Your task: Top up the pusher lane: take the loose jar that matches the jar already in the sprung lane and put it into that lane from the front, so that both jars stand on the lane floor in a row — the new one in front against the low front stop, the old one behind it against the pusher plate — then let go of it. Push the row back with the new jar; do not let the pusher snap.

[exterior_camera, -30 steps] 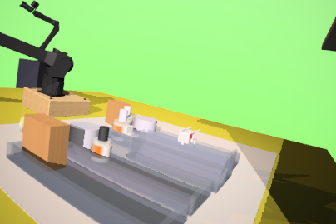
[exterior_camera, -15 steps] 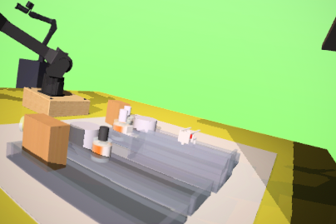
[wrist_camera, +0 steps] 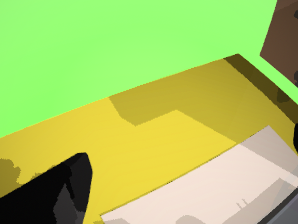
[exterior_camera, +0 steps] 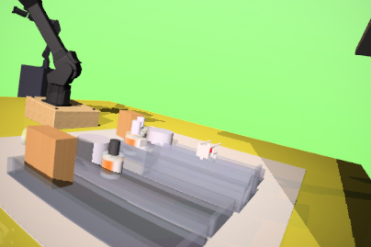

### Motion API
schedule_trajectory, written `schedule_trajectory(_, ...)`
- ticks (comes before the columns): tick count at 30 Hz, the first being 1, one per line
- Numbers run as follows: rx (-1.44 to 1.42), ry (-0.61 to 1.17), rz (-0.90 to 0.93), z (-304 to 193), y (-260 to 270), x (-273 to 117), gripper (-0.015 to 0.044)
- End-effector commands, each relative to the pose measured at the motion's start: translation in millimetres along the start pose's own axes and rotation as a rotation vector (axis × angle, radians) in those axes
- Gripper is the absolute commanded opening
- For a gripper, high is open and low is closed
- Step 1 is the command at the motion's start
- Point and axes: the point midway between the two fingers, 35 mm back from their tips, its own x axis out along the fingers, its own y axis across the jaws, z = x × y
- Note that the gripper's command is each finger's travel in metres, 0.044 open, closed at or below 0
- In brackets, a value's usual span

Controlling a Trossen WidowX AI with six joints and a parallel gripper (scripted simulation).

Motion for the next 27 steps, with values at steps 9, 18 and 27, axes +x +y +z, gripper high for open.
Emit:
schedule_trajectory(9, 0.576, 0.568, -0.193, -137, -73, 124, 0.044)
schedule_trajectory(18, 1.016, 0.988, -0.406, -282, -94, 147, 0.044)
schedule_trajectory(27, 1.076, 1.054, -0.443, -319, -89, 152, 0.044)
